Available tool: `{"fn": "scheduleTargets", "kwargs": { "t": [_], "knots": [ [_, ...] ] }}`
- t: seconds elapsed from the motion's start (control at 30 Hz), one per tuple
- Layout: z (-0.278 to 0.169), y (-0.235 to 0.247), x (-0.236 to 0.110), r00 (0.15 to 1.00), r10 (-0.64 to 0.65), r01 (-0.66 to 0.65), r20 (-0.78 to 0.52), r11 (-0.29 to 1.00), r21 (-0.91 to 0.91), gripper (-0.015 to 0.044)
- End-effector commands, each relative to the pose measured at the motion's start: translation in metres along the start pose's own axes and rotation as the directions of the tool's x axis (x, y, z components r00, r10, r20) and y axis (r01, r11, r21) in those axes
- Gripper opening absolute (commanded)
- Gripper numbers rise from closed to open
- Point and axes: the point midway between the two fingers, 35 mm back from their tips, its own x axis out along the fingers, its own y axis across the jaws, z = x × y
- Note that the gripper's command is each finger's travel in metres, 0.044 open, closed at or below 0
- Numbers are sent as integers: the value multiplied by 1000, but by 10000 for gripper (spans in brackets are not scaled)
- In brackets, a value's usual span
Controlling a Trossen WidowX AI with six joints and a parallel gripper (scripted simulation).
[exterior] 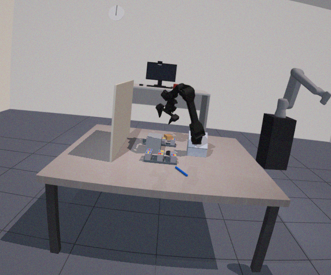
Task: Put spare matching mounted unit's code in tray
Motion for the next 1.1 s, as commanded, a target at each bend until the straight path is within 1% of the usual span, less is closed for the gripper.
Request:
{"fn": "scheduleTargets", "kwargs": {
  "t": [0.0, 0.1, 0.23, 0.37, 0.47, 0.67, 0.87, 0.93, 1.07],
  "knots": [
    [-61, 33, -18, 992, -76, 11, -96, 836, -548, 440],
    [-80, 41, -25, 987, -103, -9, -122, 727, -686, 440],
    [-107, 48, -35, 977, -144, -52, -156, 551, -833, 440],
    [-134, 52, -46, 964, -189, -112, -188, 354, -928, 440],
    [-154, 53, -55, 950, -227, -169, -214, 200, -965, 440],
    [-193, 51, -74, 915, -307, -305, -263, -98, -947, 440],
    [-231, 46, -94, 873, -382, -439, -303, -348, -828, 440],
    [-237, 44, -97, 866, -394, -460, -309, -384, -800, 440],
    [-237, 44, -97, 866, -394, -460, -309, -384, -800, 440]
  ]
}}
